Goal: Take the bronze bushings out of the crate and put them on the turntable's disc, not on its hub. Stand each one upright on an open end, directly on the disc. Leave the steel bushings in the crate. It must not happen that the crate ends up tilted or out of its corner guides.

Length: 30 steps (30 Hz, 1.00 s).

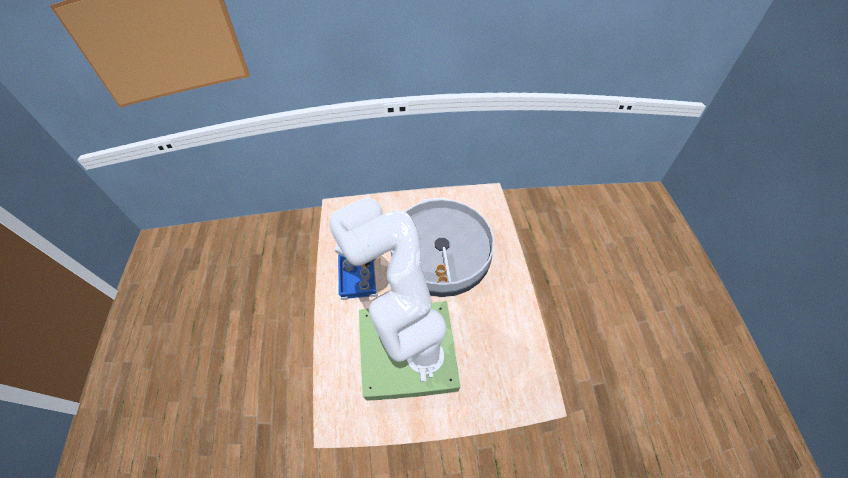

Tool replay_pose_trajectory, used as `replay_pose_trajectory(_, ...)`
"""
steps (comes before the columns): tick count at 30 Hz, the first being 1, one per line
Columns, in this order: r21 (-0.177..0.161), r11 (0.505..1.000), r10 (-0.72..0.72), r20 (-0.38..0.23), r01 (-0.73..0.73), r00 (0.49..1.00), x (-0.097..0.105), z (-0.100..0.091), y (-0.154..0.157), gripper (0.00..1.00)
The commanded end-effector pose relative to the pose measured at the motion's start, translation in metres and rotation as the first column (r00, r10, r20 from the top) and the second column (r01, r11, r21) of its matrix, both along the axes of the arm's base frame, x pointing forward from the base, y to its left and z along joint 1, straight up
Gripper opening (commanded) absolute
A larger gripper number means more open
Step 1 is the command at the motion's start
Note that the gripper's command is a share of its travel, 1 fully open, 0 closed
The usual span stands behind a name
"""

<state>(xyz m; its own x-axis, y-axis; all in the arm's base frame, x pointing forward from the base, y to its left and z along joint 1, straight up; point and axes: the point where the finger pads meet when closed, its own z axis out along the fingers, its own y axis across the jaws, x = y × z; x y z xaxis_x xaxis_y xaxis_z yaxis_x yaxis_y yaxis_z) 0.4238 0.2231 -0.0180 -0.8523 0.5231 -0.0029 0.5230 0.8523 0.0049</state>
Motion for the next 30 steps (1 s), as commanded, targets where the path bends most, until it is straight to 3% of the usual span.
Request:
replay_pose_trajectory(1,0.002,1.000,0.000,0.004,0.000,1.000,0.001,0.014,0.001,0.00)
replay_pose_trajectory(12,0.002,1.000,0.000,0.004,0.000,1.000,0.001,0.067,0.001,0.00)
replay_pose_trajectory(14,0.002,1.000,0.000,0.004,0.000,1.000,0.001,0.067,0.001,0.00)
replay_pose_trajectory(24,0.002,1.000,0.000,0.004,0.000,1.000,0.001,0.104,0.000,0.00)
replay_pose_trajectory(30,0.002,1.000,0.000,0.004,0.000,1.000,0.000,0.112,0.000,0.00)
